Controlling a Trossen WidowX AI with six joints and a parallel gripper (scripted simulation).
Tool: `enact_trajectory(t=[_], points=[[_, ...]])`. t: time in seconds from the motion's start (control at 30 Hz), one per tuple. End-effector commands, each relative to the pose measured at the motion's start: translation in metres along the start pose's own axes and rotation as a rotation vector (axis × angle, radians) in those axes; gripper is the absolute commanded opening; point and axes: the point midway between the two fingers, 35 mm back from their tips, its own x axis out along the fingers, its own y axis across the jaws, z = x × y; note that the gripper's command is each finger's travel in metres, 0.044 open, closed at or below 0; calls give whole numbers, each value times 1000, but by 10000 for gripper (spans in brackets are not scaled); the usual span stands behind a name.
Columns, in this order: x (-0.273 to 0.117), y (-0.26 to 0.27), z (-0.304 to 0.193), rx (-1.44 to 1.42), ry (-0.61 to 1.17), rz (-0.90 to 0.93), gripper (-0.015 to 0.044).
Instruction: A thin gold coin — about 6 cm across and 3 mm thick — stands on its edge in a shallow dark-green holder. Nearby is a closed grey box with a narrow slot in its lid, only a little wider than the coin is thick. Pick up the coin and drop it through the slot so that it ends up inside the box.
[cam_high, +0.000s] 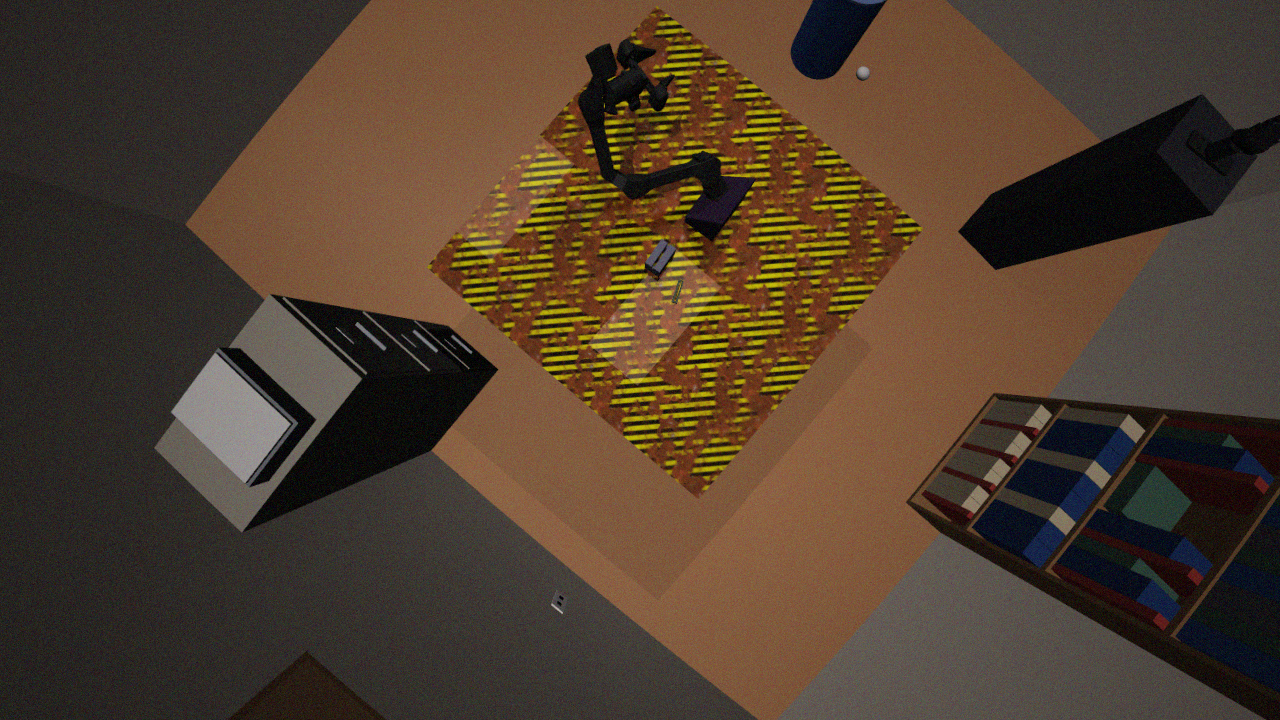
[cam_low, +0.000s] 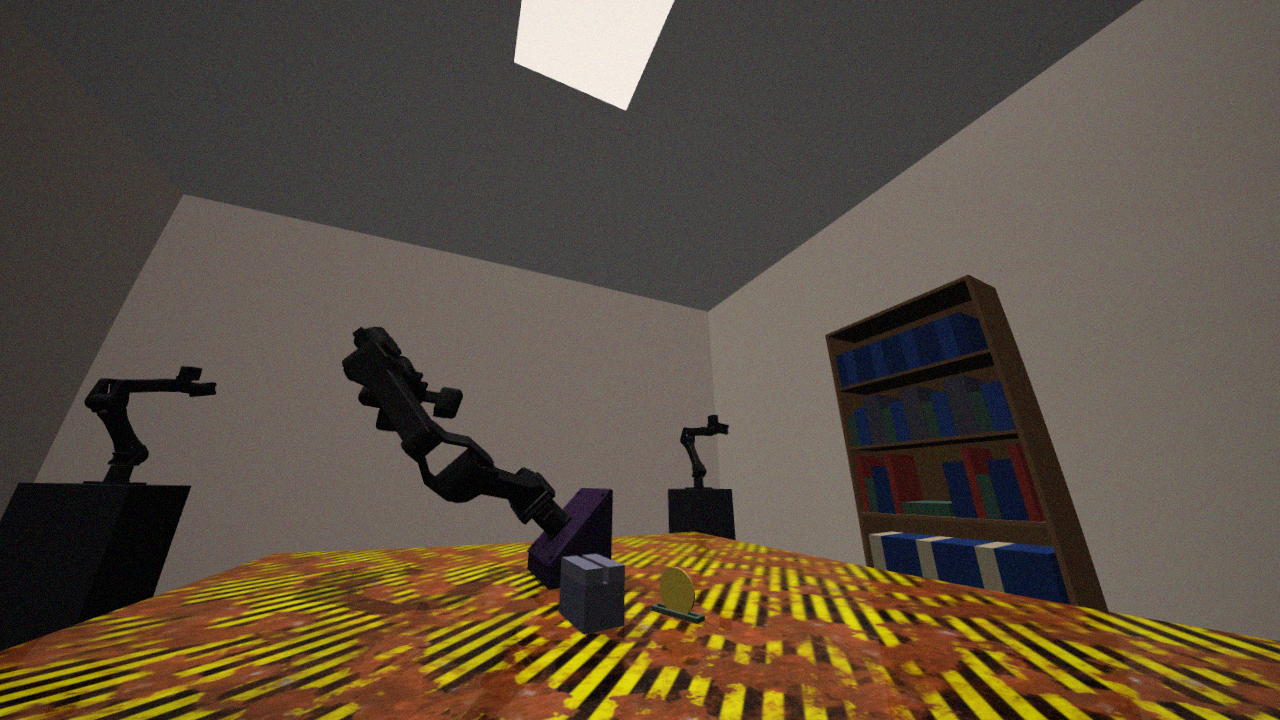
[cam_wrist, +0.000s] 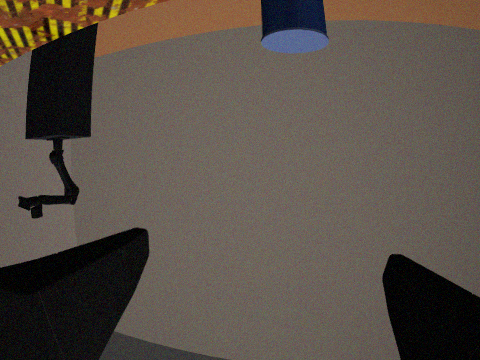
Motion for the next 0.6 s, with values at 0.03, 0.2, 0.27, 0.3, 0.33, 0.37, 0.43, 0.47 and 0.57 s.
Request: enact_trajectory(t=[0.03,0.2,0.27,0.3,0.33,0.37,0.43,0.47,0.57], points=[[6,2,-5,40,17,34,348],[43,24,-45,343,156,258,216],[54,38,-63,471,223,342,164],[59,46,-71,535,259,382,161],[61,52,-79,586,299,401,161],[64,59,-86,640,338,423,161],[69,74,-101,753,405,482,161],[70,83,-108,810,440,511,161],[72,109,-129,978,551,591,161]])
